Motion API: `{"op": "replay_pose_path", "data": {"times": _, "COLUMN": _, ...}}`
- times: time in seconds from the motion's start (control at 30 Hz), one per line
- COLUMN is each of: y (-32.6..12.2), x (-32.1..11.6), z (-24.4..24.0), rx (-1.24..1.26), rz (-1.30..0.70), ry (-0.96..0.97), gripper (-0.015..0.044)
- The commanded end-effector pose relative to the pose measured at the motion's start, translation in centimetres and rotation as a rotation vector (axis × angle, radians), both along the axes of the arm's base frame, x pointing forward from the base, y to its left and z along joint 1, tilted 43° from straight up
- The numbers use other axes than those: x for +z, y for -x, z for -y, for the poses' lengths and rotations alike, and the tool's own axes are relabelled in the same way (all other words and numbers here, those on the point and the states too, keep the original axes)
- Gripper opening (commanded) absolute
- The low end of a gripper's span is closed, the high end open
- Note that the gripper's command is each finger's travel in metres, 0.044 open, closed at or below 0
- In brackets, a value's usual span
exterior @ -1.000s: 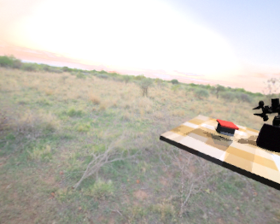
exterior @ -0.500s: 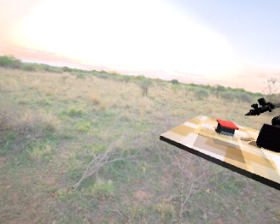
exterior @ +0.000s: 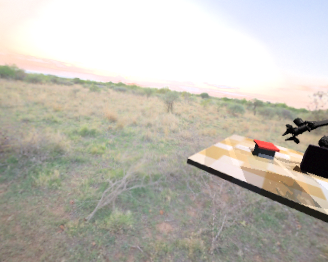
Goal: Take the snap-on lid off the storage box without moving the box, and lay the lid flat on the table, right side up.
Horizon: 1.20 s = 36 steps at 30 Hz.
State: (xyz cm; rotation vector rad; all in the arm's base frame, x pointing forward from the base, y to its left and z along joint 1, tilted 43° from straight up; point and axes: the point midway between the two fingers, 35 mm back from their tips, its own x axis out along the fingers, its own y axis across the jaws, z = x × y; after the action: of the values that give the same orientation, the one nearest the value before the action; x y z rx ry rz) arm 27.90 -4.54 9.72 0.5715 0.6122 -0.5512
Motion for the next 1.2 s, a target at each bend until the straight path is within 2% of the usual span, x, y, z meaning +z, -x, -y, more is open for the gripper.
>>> {"op": "replay_pose_path", "data": {"times": 0.0, "y": -0.1, "x": 0.6, "z": 0.5, "rx": -0.066, "rz": 0.042, "ry": -0.085, "gripper": 0.0235}}
{"op": "replay_pose_path", "data": {"times": 0.3, "y": -0.1, "x": 0.5, "z": 0.7, "rx": -0.066, "rz": 0.042, "ry": -0.085, "gripper": 0.0235}}
{"op": "replay_pose_path", "data": {"times": 0.5, "y": 0.2, "x": -3.6, "z": 4.4, "rx": -0.066, "rz": 0.042, "ry": -0.083, "gripper": 0.0235}}
{"op": "replay_pose_path", "data": {"times": 1.17, "y": -1.5, "x": -4.9, "z": 5.2, "rx": -0.066, "rz": 0.043, "ry": -0.082, "gripper": 0.0235}}
